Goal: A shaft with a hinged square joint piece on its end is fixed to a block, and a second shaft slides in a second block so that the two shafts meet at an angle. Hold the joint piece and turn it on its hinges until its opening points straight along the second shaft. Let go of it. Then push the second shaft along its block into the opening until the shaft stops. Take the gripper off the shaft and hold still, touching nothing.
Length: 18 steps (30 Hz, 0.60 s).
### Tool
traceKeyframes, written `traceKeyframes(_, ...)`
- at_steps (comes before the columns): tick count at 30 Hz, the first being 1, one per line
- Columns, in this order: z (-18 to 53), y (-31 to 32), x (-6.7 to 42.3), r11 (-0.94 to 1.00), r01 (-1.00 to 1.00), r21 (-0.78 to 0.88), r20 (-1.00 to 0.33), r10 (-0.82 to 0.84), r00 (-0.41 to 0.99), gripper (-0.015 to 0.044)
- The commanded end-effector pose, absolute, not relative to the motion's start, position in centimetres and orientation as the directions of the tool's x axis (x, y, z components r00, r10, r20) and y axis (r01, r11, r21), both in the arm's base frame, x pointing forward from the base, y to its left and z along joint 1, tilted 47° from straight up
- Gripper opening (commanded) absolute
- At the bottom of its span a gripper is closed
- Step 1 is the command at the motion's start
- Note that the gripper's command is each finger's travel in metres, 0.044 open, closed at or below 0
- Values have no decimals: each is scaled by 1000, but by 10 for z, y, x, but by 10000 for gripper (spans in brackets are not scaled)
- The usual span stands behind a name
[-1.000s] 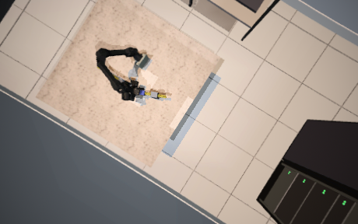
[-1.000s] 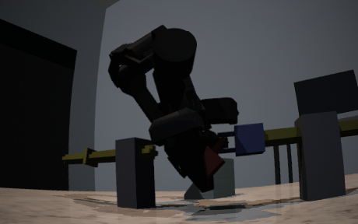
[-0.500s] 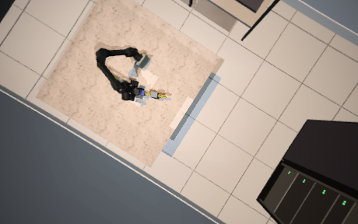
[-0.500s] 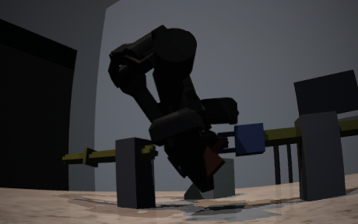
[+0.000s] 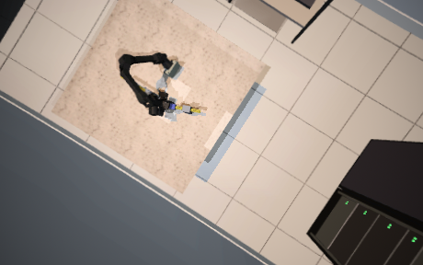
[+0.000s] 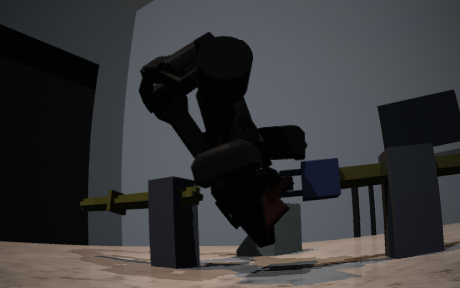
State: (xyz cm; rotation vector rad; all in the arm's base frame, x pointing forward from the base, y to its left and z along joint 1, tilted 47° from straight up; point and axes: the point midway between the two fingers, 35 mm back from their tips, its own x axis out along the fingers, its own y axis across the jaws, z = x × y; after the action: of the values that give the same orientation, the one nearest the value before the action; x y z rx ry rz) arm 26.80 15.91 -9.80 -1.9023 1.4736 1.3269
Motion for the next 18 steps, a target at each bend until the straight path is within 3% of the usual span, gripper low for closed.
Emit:
traceKeyframes(1,-98,159,268,-370,-899,233,-849,-529,-2,68)
traceKeyframes(4,-98,159,268,-370,-899,233,-849,-529,-2,0)
traceKeyframes(18,-92,159,267,-343,-917,202,-790,-610,55,0)
